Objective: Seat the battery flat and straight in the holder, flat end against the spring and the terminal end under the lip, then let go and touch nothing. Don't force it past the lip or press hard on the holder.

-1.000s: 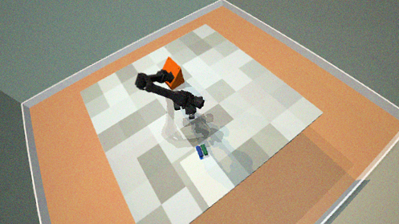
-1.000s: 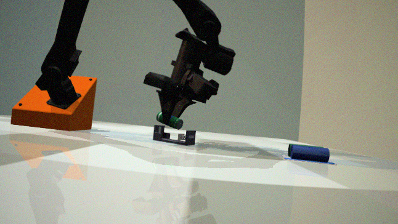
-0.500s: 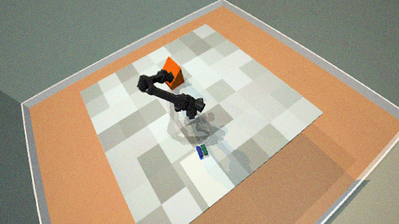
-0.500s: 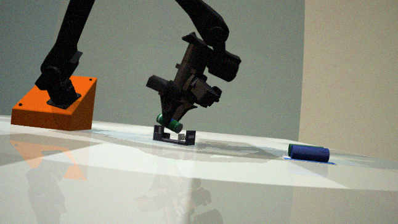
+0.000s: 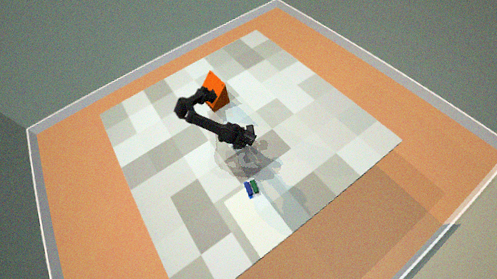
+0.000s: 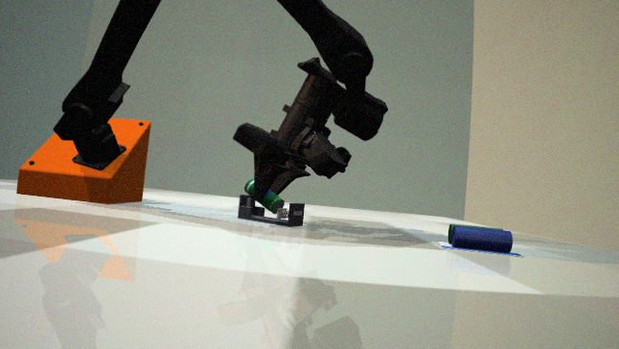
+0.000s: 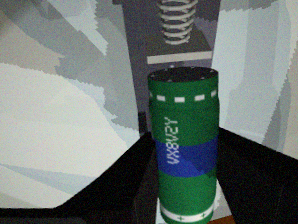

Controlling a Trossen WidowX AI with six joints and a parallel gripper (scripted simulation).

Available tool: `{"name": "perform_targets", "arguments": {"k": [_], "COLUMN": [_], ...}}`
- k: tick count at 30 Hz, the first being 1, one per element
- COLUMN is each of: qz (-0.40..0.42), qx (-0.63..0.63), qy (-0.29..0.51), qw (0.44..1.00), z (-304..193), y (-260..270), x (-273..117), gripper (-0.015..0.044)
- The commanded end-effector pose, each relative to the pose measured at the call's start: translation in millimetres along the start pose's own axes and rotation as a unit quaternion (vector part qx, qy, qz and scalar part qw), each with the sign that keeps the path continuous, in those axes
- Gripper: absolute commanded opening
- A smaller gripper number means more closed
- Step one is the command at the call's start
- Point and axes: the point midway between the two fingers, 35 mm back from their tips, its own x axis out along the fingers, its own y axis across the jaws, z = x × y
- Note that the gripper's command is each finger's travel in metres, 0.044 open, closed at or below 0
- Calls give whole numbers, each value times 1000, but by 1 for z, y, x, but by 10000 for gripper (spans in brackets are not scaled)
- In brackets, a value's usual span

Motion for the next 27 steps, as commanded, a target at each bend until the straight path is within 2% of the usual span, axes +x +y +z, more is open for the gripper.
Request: {"name": "perform_targets", "arguments": {"k": [1, 27], "qz": [1, -1], "qx": [-2, -1], "qy": [19, 28], "qw": [1000, 1000], "z": [3, 20], "y": [1, 1], "x": [2, -1], "gripper": [87, 87]}}
